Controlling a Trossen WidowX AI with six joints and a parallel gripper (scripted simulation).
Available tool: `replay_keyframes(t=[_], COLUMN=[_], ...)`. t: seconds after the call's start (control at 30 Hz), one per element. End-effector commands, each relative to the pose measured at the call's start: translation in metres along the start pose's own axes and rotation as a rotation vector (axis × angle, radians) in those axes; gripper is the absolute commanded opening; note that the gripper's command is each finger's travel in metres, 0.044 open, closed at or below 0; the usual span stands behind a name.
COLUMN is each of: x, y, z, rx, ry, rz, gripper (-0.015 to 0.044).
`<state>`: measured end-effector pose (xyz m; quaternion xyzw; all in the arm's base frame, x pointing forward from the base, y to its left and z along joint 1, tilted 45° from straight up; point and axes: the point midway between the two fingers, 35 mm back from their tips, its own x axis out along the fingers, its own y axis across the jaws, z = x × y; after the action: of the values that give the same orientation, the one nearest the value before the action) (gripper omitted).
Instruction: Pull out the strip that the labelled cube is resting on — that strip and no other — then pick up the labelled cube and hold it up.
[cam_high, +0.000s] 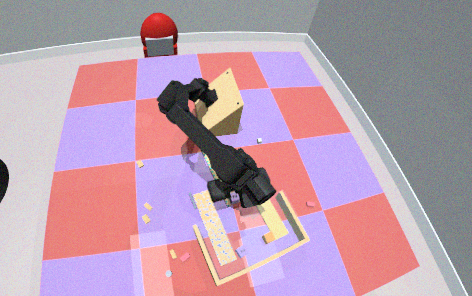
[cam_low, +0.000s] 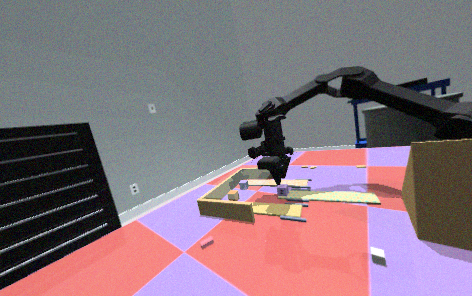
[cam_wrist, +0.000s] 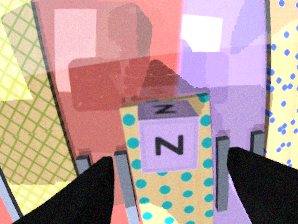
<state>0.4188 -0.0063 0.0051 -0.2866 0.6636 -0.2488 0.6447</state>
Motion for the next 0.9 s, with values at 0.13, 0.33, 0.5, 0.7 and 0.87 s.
replay_keyframes(t=[0.13, 0.33, 0.5, 0.7, 0.87], x=[0.012, 0.022, 0.030, 0.040, 0.038], y=[0.000, -0.001, -0.001, -0.001, -0.001], z=[0.000, 0.000, 0.000, -0.001, 0.000], rx=[-0.007, -0.007, -0.007, -0.006, 0.000], ry=[0.000, 0.000, 0.000, 0.000, 0.001], rz=[-0.006, -0.007, -0.008, -0.009, -0.003], gripper=[0.0250, 0.0250, 0.0250, 0.0250, 0.0171])
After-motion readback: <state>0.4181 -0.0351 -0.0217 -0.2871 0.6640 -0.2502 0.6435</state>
